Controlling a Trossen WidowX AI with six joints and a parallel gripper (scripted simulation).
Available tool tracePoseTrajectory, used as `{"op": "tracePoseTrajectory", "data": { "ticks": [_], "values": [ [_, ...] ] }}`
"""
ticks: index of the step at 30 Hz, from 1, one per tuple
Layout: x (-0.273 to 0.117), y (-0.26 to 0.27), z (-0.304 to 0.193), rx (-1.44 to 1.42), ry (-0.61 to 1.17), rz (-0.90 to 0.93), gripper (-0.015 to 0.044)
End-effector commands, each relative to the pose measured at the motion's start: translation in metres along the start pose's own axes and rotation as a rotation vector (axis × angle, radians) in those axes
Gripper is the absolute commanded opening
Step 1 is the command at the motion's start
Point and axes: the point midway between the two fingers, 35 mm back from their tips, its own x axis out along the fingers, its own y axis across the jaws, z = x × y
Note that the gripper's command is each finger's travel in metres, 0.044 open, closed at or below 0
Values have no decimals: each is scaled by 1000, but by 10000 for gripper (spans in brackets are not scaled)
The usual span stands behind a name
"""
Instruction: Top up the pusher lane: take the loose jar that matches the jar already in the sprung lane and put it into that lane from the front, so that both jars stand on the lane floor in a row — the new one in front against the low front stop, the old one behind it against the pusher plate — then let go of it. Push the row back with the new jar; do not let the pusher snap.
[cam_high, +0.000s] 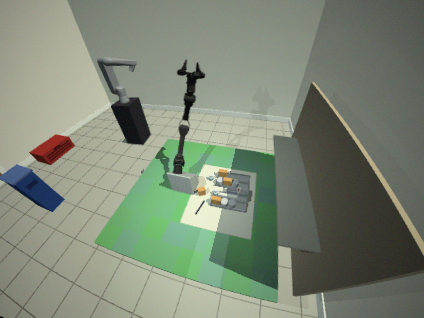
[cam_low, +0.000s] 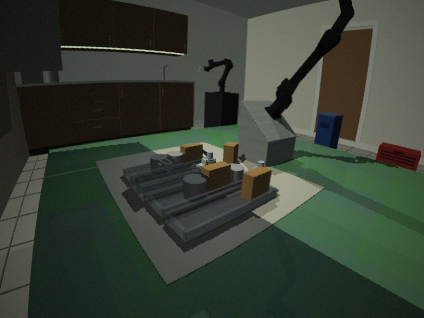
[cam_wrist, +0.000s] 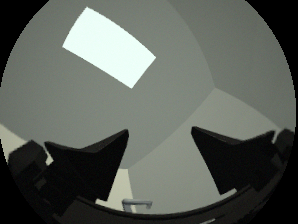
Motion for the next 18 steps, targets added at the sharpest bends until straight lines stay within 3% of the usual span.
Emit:
{"op": "tracePoseTrajectory", "data": {
  "ticks": [1, 18],
  "values": [
    [0, 0, 1, 5, -3, 0, 426],
    [-52, -48, 121, 571, -387, 39, 440]
  ]
}}
